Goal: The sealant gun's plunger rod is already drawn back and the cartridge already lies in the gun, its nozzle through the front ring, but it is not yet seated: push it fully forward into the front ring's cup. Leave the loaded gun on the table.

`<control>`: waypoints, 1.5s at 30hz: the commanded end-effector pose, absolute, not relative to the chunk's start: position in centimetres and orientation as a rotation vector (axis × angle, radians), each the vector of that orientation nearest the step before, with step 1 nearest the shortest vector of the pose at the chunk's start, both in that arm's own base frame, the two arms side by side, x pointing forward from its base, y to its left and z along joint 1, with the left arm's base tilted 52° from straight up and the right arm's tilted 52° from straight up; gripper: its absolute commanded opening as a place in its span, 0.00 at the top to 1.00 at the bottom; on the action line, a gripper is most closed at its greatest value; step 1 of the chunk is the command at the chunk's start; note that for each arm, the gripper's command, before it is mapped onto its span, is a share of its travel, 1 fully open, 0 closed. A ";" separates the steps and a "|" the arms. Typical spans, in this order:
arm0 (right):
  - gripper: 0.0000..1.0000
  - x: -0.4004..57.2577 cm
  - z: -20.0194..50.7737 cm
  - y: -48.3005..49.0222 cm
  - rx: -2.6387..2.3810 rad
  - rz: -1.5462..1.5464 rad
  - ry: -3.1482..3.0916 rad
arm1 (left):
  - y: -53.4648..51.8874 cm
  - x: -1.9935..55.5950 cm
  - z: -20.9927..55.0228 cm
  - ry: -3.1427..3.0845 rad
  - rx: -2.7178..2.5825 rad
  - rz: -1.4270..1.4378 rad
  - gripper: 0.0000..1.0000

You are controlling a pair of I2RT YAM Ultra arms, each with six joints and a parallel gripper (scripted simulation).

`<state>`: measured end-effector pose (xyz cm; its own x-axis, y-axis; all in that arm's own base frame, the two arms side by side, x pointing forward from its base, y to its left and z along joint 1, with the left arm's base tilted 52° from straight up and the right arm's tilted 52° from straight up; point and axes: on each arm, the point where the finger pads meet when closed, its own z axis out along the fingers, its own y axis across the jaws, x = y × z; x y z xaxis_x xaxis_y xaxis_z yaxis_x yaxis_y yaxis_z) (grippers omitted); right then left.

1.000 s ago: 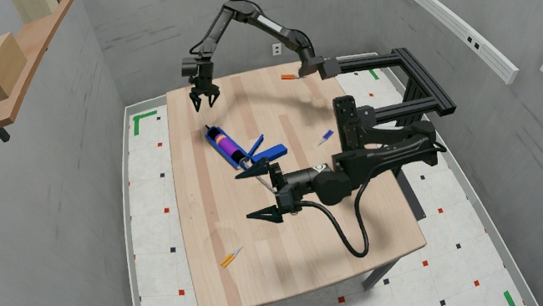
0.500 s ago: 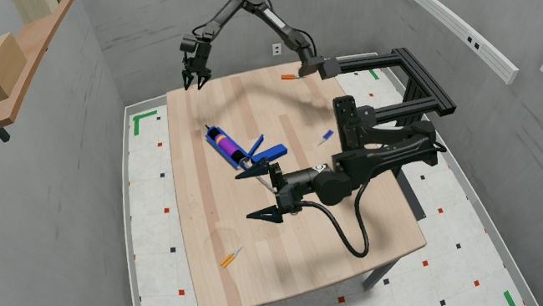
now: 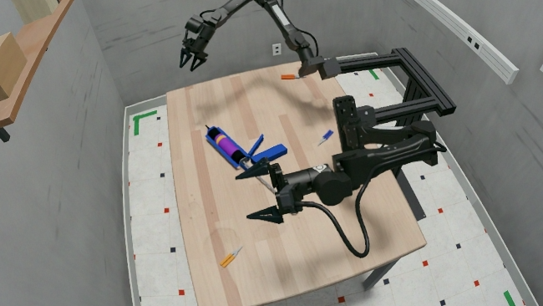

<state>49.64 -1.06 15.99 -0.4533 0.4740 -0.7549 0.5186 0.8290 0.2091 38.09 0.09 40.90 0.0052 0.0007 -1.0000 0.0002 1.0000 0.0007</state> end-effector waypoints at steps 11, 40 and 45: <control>0.28 47.4 26.7 0.3 0.374 0.070 1.950 | -0.4 37.9 41.9 1.544 0.018 -0.018 0.00; 0.28 37.6 41.4 1.1 -0.082 0.004 1.535 | -1.1 37.9 41.9 1.548 0.033 -0.035 0.00; 0.28 37.2 42.8 1.3 -0.066 0.017 1.513 | -1.1 37.1 41.5 1.543 0.033 -0.035 0.00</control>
<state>37.77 0.33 41.29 0.0191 -0.0075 -0.9998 -0.0113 0.9999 -0.0077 38.21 0.17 40.71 -0.0009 -0.0006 -1.0000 -0.0012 1.0000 -0.0006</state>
